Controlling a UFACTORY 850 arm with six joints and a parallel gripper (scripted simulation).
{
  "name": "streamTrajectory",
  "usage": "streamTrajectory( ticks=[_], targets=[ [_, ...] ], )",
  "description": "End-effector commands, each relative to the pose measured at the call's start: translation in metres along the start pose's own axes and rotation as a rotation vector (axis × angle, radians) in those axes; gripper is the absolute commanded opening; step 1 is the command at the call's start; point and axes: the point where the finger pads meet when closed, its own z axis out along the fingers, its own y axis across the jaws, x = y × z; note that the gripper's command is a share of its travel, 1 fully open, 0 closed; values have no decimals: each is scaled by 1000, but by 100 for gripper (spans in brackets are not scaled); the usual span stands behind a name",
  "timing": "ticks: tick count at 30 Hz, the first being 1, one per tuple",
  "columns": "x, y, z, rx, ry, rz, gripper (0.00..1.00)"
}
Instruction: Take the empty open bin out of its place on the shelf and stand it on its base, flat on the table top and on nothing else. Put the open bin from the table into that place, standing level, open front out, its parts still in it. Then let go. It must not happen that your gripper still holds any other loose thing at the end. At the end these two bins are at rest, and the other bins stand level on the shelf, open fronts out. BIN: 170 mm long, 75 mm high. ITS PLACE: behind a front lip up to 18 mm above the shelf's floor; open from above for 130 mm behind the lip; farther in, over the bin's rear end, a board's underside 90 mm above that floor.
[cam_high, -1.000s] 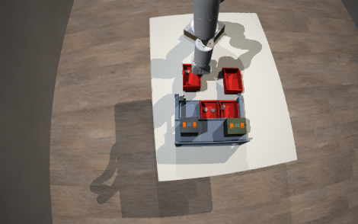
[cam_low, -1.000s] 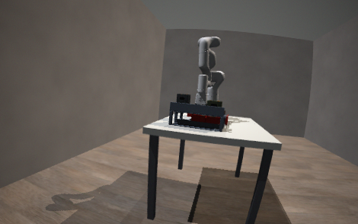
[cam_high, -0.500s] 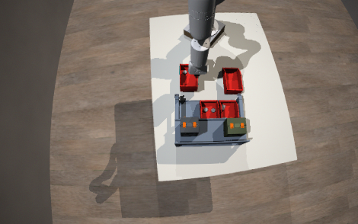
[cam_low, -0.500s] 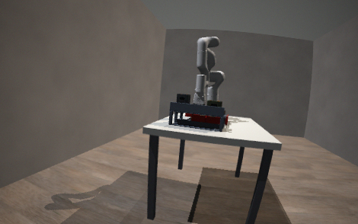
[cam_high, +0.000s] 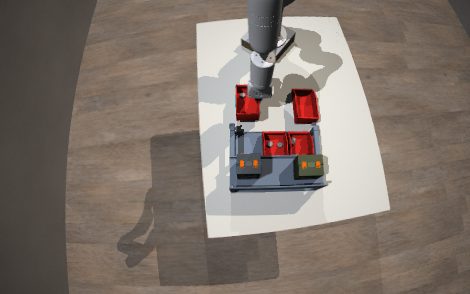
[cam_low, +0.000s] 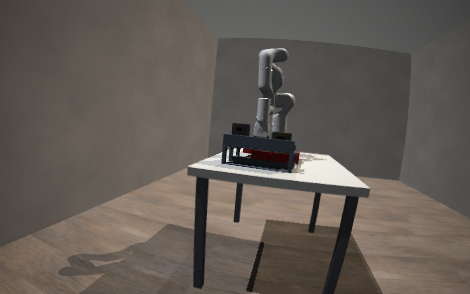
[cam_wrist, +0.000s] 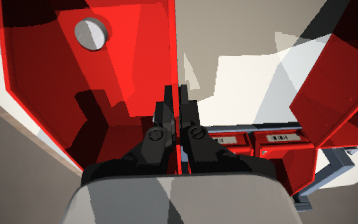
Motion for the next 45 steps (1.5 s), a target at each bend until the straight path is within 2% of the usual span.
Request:
streamTrajectory(
  ticks=[1,26,45],
  targets=[
    [-5,0,0,0,0,0,0],
    [-36,-1,1,0,0,0,0],
    [-37,-1,1,0,0,0,0]
  ],
)
